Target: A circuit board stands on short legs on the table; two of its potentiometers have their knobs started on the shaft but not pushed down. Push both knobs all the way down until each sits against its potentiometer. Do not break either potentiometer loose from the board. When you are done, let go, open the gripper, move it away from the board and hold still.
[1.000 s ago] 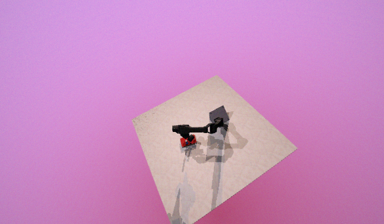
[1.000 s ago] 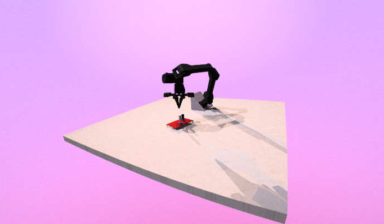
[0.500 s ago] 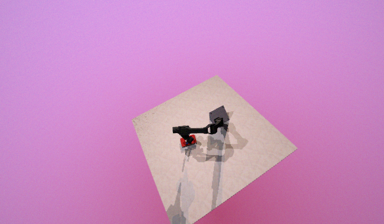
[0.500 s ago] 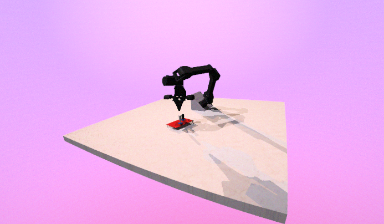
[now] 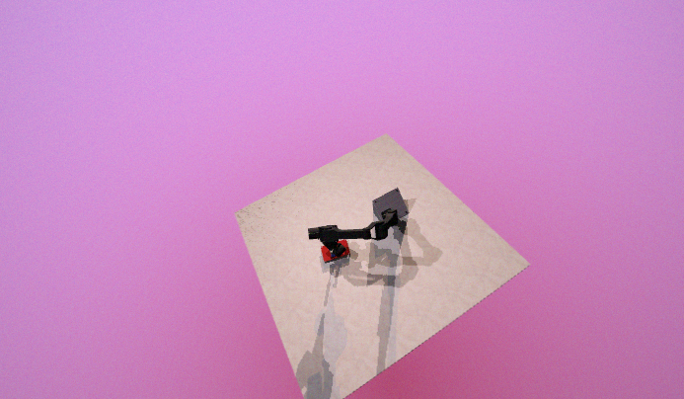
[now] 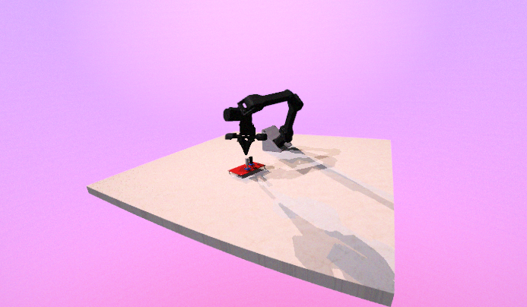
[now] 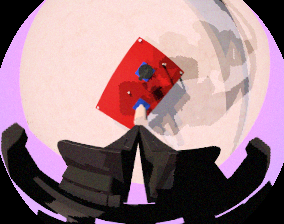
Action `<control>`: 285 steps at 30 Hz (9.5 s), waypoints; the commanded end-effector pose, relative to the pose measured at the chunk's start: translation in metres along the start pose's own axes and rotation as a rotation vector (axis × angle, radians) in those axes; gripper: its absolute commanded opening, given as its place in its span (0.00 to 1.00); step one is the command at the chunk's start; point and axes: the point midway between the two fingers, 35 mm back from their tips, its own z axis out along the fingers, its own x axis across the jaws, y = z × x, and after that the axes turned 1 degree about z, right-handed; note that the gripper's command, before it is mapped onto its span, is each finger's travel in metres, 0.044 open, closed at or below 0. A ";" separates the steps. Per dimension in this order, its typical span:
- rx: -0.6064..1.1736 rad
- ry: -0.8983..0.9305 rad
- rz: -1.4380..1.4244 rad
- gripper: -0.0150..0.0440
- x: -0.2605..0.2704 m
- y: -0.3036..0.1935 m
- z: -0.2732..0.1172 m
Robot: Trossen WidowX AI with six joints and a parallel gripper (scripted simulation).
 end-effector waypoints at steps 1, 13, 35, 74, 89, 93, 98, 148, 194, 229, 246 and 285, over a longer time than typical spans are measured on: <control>-0.001 -0.008 0.005 0.25 -0.002 0.001 0.008; -0.001 -0.008 0.005 0.25 -0.002 0.001 0.008; -0.001 -0.008 0.005 0.25 -0.002 0.002 0.014; -0.001 -0.008 0.005 0.25 -0.003 0.003 0.021; -0.001 -0.008 0.005 0.25 -0.003 0.003 0.025; -0.001 -0.008 0.005 0.25 -0.003 0.003 0.025; -0.001 -0.008 0.005 0.25 -0.003 0.004 0.026; 0.000 -0.009 0.005 0.25 -0.003 0.006 0.041; 0.000 -0.009 0.005 0.25 -0.004 0.006 0.044; 0.000 -0.009 0.005 0.25 -0.004 0.006 0.046; 0.000 -0.008 0.005 0.25 -0.003 0.005 0.038; -0.008 -0.006 0.012 1.00 -0.018 0.161 -0.033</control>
